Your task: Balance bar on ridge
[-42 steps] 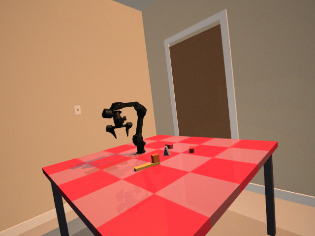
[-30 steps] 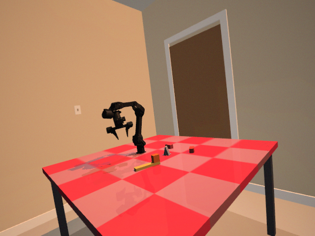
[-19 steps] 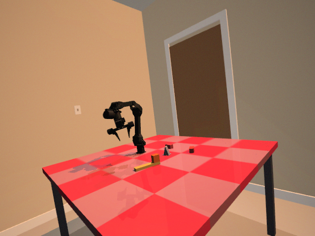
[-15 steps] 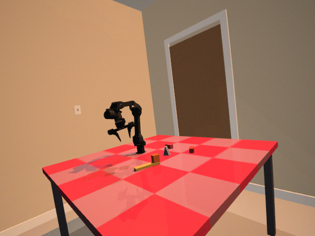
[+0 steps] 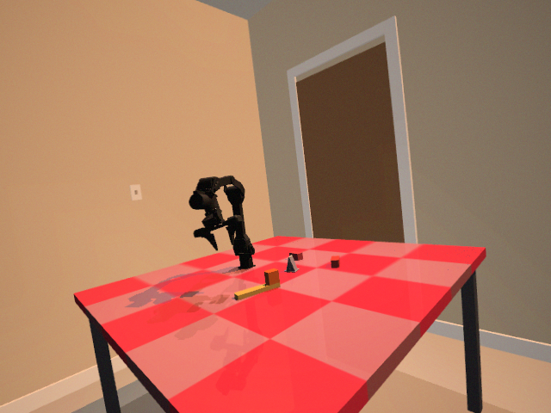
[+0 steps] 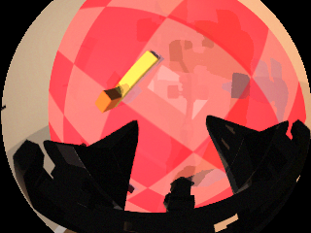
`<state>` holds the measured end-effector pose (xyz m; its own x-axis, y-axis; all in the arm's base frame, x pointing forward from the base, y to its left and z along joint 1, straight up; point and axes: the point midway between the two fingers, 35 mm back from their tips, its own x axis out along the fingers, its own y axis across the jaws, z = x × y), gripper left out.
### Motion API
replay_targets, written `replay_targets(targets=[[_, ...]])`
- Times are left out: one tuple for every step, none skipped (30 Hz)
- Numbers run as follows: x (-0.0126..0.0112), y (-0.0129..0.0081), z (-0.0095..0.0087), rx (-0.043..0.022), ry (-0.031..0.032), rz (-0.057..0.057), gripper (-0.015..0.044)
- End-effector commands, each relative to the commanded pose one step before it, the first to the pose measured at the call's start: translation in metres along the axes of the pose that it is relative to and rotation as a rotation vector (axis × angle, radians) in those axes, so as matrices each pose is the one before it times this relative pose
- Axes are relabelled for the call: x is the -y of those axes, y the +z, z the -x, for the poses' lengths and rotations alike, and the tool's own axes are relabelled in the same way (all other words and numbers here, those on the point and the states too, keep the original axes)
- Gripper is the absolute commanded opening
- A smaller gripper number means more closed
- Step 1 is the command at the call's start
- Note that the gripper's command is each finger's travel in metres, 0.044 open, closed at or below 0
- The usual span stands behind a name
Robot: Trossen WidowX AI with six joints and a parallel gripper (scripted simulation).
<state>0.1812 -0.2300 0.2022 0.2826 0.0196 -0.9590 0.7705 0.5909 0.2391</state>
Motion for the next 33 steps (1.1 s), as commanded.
replay_targets(targets=[[-0.00675, 0.00639, -0.00314, -0.01476, -0.01992, -0.0724, 0.0315], [-0.00223, 0.00135, -0.00122, -0.00438, -0.00451, -0.0200, 0.0315], [-0.00229, 0.00129, -0.00122, -0.00419, -0.00466, -0.0200, 0.0315], [-0.00235, 0.00123, -0.00123, -0.00399, -0.00480, -0.0200, 0.0315], [-0.00241, 0.00116, -0.00123, -0.00379, -0.00494, -0.0199, 0.0315], [-0.00247, 0.00109, -0.00123, -0.00358, -0.00506, -0.0199, 0.0315], [-0.00252, 0.00102, -0.00124, -0.00336, -0.00518, -0.0199, 0.0315], [-0.00258, 0.00094, -0.00124, -0.00315, -0.00529, -0.0198, 0.0315], [-0.00263, 0.00087, -0.00124, -0.00293, -0.00539, -0.0198, 0.0315], [-0.00268, 0.00079, -0.00124, -0.00270, -0.00548, -0.0198, 0.0315], [-0.00273, 0.00070, -0.00124, -0.00247, -0.00557, -0.0198, 0.0315], [-0.00277, 0.00062, -0.00124, -0.00224, -0.00564, -0.0197, 0.0315], [-0.00281, 0.00053, -0.00124, -0.00201, -0.00571, -0.0197, 0.0315], [-0.00285, 0.00045, -0.00124, -0.00178, -0.00576, -0.0197, 0.0315], [-0.00289, 0.00035, -0.00124, -0.00154, -0.00581, -0.0197, 0.0315], [-0.00292, 0.00026, -0.00124, -0.00130, -0.00585, -0.0196, 0.0315], [-0.00295, 0.00017, -0.00124, -0.00107, -0.00588, -0.0196, 0.0315], [-0.00298, 0.00007, -0.00124, -0.00083, -0.00590, -0.0196, 0.0315], [-0.00300, -0.00002, -0.00124, -0.00059, -0.00591, -0.0196, 0.0315], [-0.00303, -0.00012, -0.00124, -0.00035, -0.00592, -0.0196, 0.0315], [-0.00304, -0.00022, -0.00123, -0.00011, -0.00591, -0.0195, 0.0315], [-0.00306, -0.00032, -0.00123, 0.00013, -0.00590, -0.0195, 0.0315], [-0.00307, -0.00043, -0.00123, 0.00037, -0.00587, -0.0195, 0.0315], [-0.00308, -0.00053, -0.00123, 0.00060, -0.00584, -0.0195, 0.0315], [-0.00308, -0.00063, -0.00122, 0.00084, -0.00580, -0.0195, 0.0315], [-0.00309, -0.00074, -0.00122, 0.00107, -0.00574, -0.0194, 0.0315], [-0.00308, -0.00085, -0.00122, 0.00130, -0.00568, -0.0194, 0.0315], [-0.00308, -0.00095, -0.00121, 0.00153, -0.00562, -0.0194, 0.0315], [-0.00307, -0.00106, -0.00121, 0.00175, -0.00554, -0.0194, 0.0315], [-0.00305, -0.00117, -0.00120, 0.00197, -0.00545, -0.0194, 0.0315], [-0.00304, -0.00127, -0.00120, 0.00219, -0.00536, -0.0193, 0.0315], [-0.00302, -0.00138, -0.00119, 0.00241, -0.00526, -0.0193, 0.0315], [-0.00299, -0.00149, -0.00119, 0.00262, -0.00515, -0.0193, 0.0315]])
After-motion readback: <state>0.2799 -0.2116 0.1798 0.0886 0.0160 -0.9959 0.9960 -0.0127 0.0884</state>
